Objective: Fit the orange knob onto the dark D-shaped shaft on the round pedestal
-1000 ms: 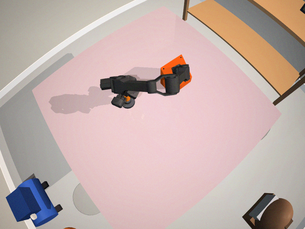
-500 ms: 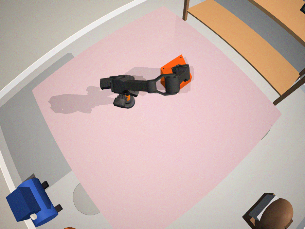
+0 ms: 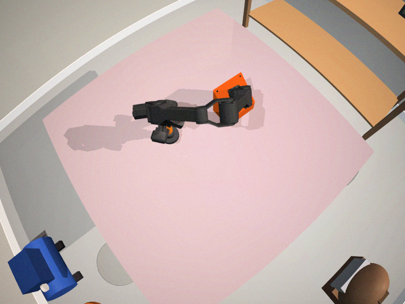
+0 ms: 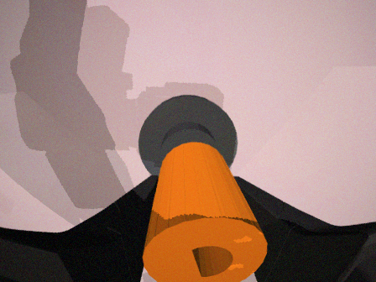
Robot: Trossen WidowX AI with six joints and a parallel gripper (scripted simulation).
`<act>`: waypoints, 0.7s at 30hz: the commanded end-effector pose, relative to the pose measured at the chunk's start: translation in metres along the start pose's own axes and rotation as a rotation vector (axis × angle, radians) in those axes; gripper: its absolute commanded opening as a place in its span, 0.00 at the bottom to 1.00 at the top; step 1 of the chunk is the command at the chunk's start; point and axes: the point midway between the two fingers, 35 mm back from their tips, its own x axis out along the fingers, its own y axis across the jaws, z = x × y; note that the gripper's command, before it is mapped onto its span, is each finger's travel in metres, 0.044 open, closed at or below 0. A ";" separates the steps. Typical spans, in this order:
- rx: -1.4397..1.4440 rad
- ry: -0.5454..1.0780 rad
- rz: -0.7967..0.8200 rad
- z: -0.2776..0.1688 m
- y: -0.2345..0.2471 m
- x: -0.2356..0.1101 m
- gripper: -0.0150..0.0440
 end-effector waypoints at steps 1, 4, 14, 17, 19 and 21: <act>-0.006 0.000 -0.001 0.000 0.000 0.001 0.25; -0.006 0.000 -0.001 0.000 0.001 0.001 0.25; -0.006 0.000 -0.001 0.000 0.002 0.002 0.25; -0.006 0.000 -0.001 0.000 0.001 -0.001 0.25; -0.032 0.000 -0.001 0.000 0.001 -0.001 0.25; -0.092 0.000 -0.001 0.000 0.001 -0.001 0.25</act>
